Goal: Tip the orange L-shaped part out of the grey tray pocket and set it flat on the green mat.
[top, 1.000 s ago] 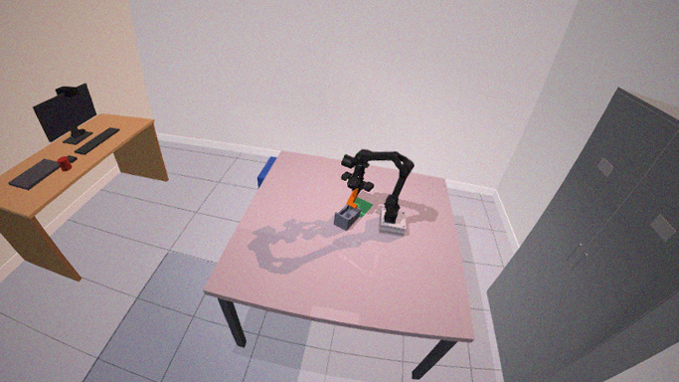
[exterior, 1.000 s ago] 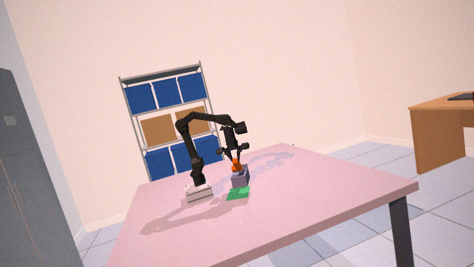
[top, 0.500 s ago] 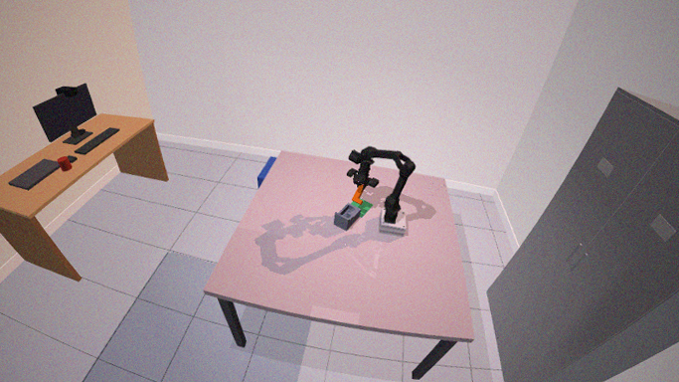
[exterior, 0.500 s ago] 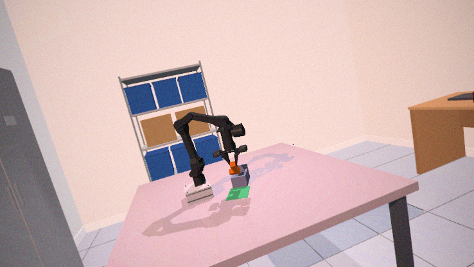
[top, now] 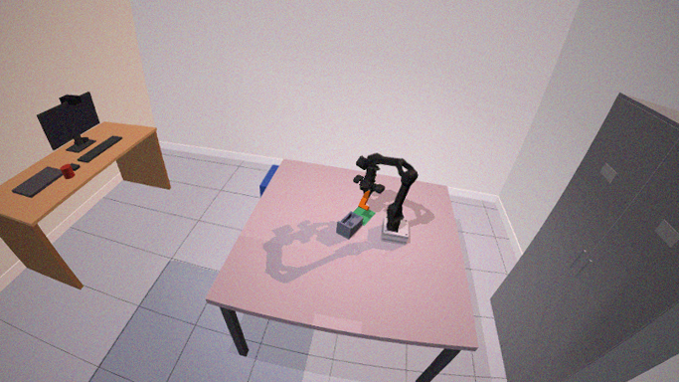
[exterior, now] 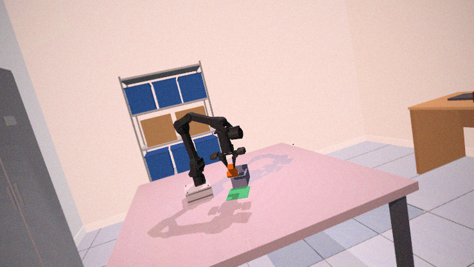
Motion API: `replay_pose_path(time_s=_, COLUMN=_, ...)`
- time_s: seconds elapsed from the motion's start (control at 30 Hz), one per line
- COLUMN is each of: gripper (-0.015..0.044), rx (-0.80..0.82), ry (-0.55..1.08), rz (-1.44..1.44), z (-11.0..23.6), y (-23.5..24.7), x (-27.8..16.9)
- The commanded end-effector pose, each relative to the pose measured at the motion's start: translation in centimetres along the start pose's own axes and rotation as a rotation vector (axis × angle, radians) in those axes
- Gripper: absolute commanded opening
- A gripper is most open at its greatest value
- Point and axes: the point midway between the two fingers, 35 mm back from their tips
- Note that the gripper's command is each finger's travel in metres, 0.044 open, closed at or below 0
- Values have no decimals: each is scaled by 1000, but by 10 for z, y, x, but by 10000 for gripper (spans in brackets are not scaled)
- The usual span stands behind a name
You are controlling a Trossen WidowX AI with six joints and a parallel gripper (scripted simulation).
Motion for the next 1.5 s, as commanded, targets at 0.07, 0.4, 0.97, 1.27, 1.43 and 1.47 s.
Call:
replay_pose_path(time_s=0.07, gripper=0, rx=-3, ry=8, rz=5, z=-5, y=0, x=-3)
replay_pose_path(time_s=0.4, gripper=0, rx=-3, ry=8, rz=5, z=-21, y=-1, x=-4)
replay_pose_path(time_s=0.97, gripper=0, rx=-3, ry=8, rz=5, z=-46, y=-1, x=-4)
replay_pose_path(time_s=1.27, gripper=0, rx=-3, ry=8, rz=5, z=-60, y=-1, x=-4)
replay_pose_path(time_s=1.43, gripper=0, rx=-3, ry=8, rz=5, z=-67, y=-1, x=-4)
replay_pose_path(time_s=1.47, gripper=0, rx=-3, ry=8, rz=5, z=-69, y=-1, x=-4)
Point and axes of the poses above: the point midway between the two fingers, 35 mm back from their tips, its own z axis back along the fingers, its own y axis across the jaws, x = y × z, and after that the axes turned 10 degrees about z, right-handed
